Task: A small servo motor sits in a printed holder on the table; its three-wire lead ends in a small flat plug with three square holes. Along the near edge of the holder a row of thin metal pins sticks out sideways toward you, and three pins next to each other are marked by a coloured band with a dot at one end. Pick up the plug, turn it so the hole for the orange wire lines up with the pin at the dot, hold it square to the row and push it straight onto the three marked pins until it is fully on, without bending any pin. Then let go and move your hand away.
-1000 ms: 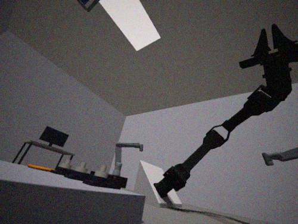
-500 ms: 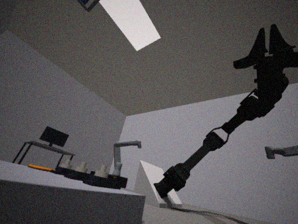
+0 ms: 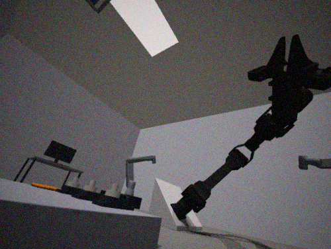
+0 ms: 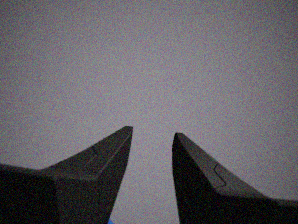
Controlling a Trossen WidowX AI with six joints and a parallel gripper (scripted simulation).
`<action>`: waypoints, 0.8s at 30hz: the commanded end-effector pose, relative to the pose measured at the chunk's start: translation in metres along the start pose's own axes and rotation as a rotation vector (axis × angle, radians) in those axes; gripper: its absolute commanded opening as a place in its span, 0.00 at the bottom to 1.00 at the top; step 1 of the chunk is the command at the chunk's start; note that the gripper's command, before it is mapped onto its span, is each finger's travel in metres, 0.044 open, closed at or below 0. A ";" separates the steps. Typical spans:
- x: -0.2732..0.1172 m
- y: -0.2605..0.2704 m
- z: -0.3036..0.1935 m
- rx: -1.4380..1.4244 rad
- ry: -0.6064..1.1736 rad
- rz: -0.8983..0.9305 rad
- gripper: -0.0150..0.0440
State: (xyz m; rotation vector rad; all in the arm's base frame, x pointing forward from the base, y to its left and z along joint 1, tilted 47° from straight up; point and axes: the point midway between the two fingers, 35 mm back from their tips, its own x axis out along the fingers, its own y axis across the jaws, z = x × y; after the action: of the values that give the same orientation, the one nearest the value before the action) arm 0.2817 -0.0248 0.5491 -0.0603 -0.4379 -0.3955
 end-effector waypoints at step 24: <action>-0.034 0.024 -0.126 0.016 0.200 0.256 0.45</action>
State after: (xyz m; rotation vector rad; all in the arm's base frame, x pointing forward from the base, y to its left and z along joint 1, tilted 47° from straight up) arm 0.3140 -0.0094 0.4331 -0.0704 -0.2468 -0.1696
